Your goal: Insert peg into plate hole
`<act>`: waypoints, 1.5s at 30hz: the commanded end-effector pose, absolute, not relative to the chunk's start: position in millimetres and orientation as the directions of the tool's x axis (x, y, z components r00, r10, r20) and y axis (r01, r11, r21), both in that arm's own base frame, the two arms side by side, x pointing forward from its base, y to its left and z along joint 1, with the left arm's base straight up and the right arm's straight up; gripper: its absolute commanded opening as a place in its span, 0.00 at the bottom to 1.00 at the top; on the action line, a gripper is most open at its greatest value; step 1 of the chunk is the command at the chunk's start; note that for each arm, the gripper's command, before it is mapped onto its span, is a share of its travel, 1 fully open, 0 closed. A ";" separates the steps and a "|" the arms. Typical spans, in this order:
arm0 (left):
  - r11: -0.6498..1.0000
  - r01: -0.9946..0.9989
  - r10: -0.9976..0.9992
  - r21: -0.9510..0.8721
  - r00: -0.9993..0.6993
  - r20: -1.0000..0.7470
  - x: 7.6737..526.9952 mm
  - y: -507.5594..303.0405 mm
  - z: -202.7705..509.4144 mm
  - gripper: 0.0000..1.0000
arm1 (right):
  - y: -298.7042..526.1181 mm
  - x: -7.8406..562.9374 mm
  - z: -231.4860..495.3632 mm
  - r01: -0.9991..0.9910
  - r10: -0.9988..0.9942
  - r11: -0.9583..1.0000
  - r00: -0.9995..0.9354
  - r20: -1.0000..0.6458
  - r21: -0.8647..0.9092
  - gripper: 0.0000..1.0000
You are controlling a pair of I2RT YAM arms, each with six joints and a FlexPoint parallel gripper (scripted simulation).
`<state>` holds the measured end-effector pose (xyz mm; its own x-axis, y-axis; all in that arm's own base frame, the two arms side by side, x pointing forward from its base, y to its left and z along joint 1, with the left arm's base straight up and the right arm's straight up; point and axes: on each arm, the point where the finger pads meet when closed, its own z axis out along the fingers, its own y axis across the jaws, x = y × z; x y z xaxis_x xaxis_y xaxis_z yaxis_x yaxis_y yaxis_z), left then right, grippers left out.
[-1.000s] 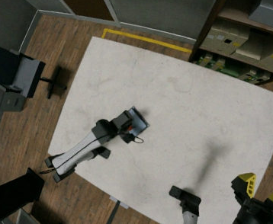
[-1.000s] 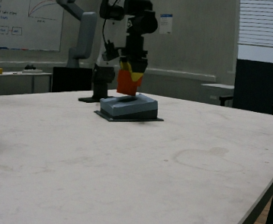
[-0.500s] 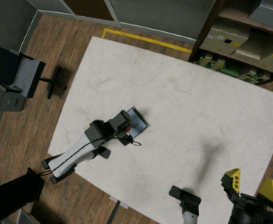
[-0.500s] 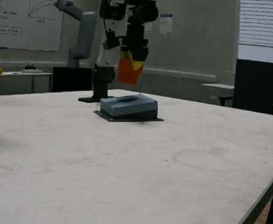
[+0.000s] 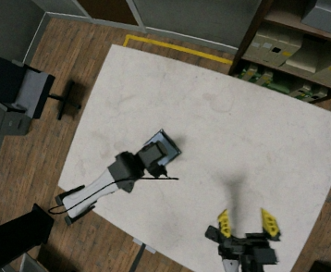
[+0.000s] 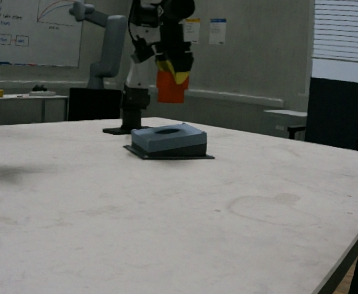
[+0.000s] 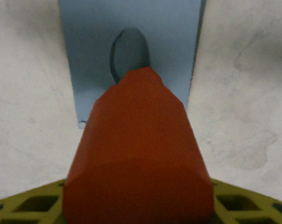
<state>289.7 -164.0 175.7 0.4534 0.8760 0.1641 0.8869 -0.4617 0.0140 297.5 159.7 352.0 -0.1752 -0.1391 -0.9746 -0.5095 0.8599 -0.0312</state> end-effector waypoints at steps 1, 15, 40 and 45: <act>-0.447 0.894 0.867 0.030 0.424 0.262 294.6 -173.1 183.0 0.34 | 188.0 259.4 332.2 -0.598 -0.182 0.802 -0.232 -0.956 -0.007 1.00; -0.449 0.893 0.850 -0.024 0.435 0.296 295.9 -191.1 148.9 0.34 | 242.0 165.3 312.4 -0.823 -0.296 0.568 -0.208 -0.932 0.003 1.00; -0.451 0.892 0.849 0.001 0.429 0.308 300.4 -185.5 134.7 0.34 | 248.2 155.5 314.4 -0.845 -0.295 0.535 -0.191 -0.936 0.004 1.00; -0.454 0.891 0.848 0.005 0.431 0.308 299.3 -185.7 136.2 0.34 | 248.2 155.5 314.4 -0.845 -0.295 0.535 -0.191 -0.936 0.004 1.00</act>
